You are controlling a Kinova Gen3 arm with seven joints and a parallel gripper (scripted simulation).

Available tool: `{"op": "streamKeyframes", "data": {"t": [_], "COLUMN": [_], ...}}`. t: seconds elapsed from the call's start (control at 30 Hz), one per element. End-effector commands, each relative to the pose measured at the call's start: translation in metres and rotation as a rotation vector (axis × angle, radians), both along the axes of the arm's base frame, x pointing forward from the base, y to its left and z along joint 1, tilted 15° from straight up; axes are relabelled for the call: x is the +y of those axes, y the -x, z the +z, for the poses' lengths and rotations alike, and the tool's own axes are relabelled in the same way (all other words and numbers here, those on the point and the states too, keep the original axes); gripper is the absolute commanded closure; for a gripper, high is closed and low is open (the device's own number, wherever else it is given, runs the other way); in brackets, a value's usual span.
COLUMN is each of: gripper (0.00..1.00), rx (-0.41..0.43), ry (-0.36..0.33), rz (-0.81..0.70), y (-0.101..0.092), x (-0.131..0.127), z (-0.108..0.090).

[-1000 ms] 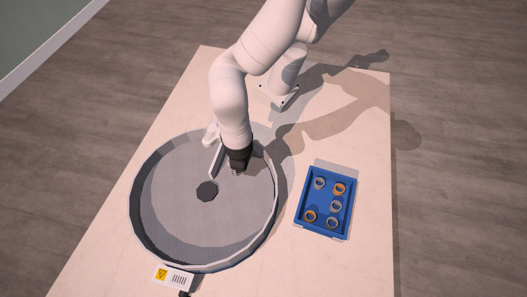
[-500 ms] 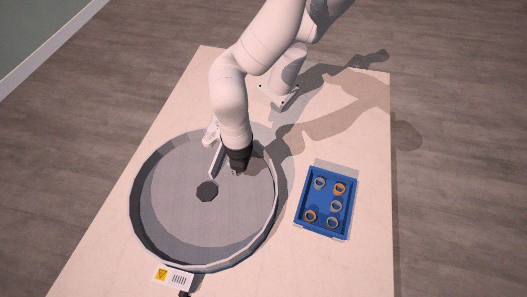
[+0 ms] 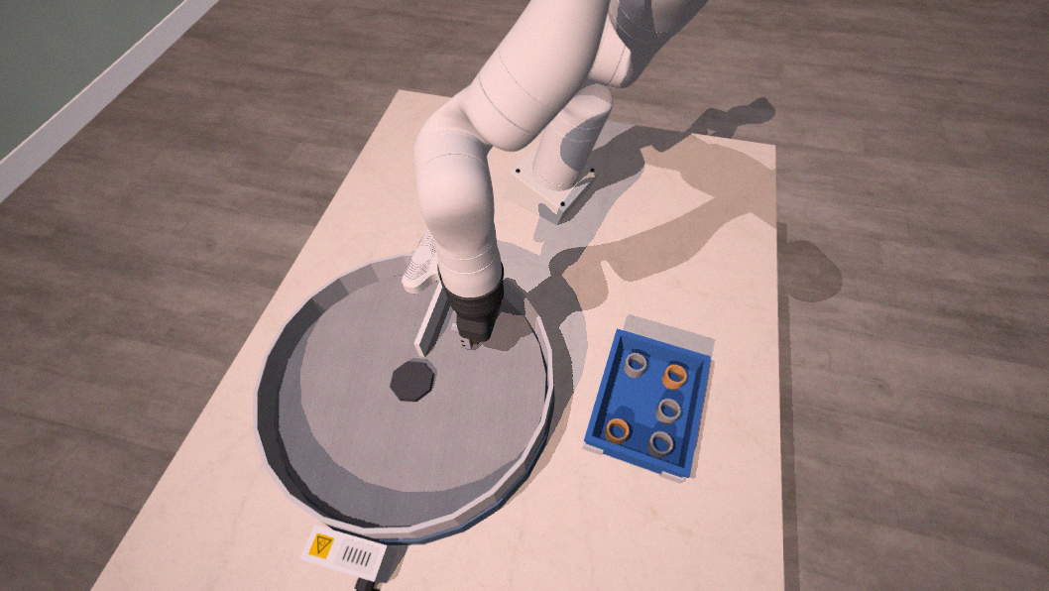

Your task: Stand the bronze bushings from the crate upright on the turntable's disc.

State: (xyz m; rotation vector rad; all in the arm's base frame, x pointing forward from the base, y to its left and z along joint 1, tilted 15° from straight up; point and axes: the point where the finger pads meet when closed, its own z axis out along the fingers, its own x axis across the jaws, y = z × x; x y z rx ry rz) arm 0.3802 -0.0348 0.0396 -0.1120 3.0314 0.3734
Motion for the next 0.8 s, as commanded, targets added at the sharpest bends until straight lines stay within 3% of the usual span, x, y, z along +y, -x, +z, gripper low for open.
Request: {"op": "streamKeyframes", "data": {"t": [0.0,0.77], "gripper": [1.00,1.00], "rx": [-0.001,-0.001], "ry": [0.000,0.000], "rz": [-0.001,-0.001], "y": [-0.0004,-0.0009], "x": [-0.0003,0.0011], "z": [0.0003,-0.0051]}}
